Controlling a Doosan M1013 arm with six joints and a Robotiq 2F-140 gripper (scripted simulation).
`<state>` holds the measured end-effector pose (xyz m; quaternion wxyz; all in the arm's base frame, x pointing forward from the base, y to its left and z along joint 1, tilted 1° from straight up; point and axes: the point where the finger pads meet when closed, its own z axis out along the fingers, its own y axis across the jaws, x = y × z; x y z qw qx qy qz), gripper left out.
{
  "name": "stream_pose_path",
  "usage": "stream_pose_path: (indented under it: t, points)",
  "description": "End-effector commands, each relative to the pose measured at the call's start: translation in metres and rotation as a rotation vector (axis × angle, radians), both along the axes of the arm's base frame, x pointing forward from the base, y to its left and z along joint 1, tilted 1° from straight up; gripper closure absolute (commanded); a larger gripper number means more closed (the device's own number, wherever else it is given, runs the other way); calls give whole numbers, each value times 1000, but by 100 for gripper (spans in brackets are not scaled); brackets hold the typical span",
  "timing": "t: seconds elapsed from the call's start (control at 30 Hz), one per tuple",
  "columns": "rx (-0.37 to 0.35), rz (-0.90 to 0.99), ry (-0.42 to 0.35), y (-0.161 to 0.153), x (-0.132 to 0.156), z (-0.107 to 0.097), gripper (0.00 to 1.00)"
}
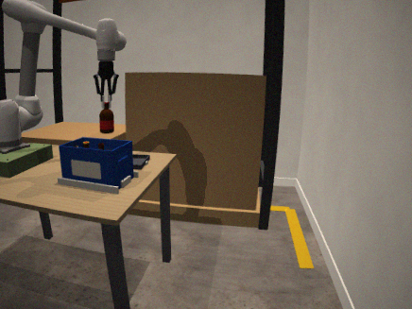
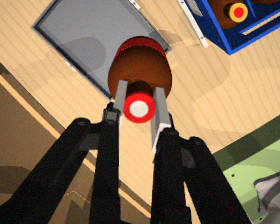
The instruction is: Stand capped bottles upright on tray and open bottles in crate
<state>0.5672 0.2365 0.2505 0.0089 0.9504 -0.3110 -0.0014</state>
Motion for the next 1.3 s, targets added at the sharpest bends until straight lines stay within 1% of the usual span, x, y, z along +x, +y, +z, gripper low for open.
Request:
stream_pose_path:
  t: [0.0, 0.23, 0.3, 0.33, 0.8, 0.87, 0.9, 1.27]
  points:
    - [3, 0, -1, 10, 0, 2, 100]
    - [4, -1, -2, 24, -2, 4, 100]
    - [4, -1, -2, 24, -2, 4, 100]
    - [1, 0, -1, 19, -3, 2, 100]
    - [4, -1, -2, 47, -7, 5, 100]
    - [4, -1, -2, 47, -7, 5, 100]
    - [1, 0, -1, 41, -7, 2, 100]
    - [4, -1, -1, 55, -9, 4, 100]
